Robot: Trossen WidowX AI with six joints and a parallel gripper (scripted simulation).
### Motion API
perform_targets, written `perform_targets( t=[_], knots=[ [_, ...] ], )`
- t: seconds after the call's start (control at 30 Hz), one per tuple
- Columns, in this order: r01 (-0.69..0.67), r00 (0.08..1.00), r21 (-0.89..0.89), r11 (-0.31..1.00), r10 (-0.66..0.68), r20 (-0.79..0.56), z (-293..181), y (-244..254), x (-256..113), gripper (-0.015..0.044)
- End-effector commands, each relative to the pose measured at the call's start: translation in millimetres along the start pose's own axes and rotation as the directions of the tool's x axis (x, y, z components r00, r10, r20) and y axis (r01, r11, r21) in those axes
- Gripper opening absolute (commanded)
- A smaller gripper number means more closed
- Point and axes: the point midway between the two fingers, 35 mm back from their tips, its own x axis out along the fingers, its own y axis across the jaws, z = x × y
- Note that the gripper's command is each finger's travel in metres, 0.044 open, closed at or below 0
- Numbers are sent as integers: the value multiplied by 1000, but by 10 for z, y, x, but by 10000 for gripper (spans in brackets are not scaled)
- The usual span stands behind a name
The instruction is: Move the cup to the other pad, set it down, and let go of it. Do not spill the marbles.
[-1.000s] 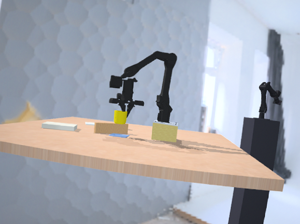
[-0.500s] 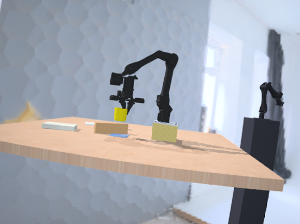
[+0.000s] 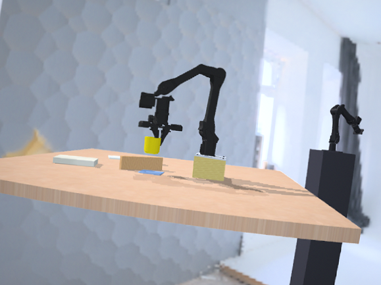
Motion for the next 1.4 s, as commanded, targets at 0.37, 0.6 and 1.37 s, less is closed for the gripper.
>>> perform_targets(
  t=[0.37,0.6,1.37],
  knots=[
    [0,1000,-6,1000,0,2,281,88,-13,0],
    [0,1000,-6,1000,0,3,428,131,-26,0],
    [-2,1000,-6,1000,2,8,979,282,-67,0]
  ],
)
